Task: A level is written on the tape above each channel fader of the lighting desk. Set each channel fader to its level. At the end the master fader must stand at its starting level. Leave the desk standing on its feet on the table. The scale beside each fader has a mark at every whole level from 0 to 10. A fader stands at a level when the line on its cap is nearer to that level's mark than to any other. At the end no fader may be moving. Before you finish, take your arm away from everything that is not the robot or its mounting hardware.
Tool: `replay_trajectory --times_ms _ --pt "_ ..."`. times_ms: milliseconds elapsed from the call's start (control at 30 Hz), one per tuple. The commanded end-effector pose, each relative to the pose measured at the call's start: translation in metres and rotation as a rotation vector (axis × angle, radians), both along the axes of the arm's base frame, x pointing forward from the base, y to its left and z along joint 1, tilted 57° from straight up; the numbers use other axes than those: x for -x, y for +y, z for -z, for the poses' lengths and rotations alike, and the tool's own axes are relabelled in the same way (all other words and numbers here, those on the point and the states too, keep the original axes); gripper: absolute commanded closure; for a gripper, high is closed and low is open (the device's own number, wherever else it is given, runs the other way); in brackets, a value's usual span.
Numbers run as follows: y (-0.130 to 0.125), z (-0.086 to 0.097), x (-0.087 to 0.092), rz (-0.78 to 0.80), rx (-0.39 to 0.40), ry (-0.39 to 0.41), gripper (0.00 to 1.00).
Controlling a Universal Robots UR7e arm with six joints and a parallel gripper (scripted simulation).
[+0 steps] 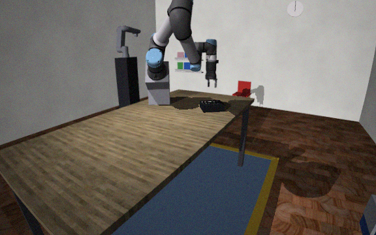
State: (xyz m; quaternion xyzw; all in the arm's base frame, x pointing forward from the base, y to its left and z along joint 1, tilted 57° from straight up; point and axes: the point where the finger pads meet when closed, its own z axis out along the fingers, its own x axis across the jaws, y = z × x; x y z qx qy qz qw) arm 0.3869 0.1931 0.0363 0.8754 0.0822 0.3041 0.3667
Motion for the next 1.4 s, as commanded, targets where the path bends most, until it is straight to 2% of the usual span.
replay_trajectory --times_ms 0,333,667,900,1167,1233,1367 --pt "0.002 0.000 0.000 0.003 -0.003 0.000 0.00" --pt "0.002 0.000 -0.001 0.014 -0.015 -0.011 0.00" --pt "0.000 0.001 -0.004 0.066 -0.072 -0.068 0.00" --pt "-0.002 0.003 -0.010 0.160 -0.173 -0.167 0.00" --pt "-0.009 0.005 -0.019 0.318 -0.344 -0.336 0.00" --pt "-0.009 0.005 -0.019 0.318 -0.344 -0.336 0.00" --pt "-0.013 0.005 -0.023 0.414 -0.448 -0.439 0.00"
